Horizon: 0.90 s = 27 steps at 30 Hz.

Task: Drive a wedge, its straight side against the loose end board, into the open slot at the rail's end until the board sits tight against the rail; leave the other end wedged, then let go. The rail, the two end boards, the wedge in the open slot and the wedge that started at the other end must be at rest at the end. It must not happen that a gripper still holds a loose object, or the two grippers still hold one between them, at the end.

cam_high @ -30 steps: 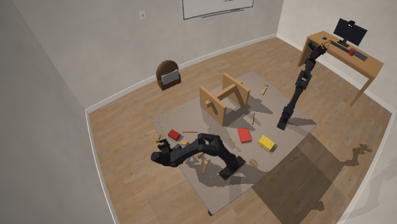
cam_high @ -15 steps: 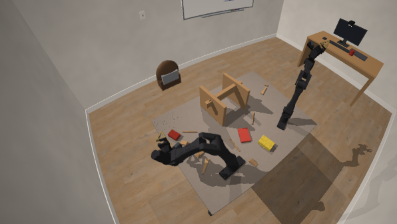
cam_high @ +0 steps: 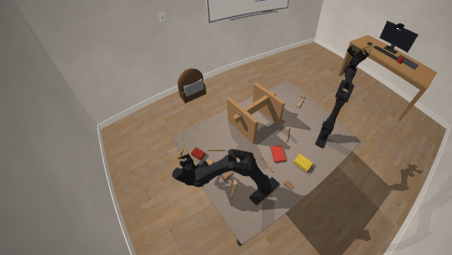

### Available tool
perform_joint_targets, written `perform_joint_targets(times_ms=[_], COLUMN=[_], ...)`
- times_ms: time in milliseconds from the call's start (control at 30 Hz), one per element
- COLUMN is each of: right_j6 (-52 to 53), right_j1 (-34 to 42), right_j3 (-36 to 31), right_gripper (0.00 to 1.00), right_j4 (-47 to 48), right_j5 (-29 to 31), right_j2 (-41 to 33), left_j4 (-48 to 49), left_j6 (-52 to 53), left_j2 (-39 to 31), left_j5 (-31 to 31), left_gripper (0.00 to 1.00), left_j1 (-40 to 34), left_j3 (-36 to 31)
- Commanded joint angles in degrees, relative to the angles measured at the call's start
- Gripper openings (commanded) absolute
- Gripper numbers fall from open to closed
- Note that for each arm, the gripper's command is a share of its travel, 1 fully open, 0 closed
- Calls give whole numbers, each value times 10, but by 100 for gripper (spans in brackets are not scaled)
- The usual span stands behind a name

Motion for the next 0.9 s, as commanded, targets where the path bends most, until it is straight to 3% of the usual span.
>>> perform_joint_targets(times_ms=[0, 867], right_j6=[13, 88], right_j1=[4, 77], right_j3=[2, -35], right_gripper=[100, 100], right_j4=[9, -46], right_j5=[-5, -26], right_j2=[-26, -57], left_j4=[-14, -26], left_j6=[-16, -102], left_j2=[-20, -64], left_j5=[0, -68], left_gripper=[100, 100], left_j1=[-3, -48], left_j3=[-3, -17])
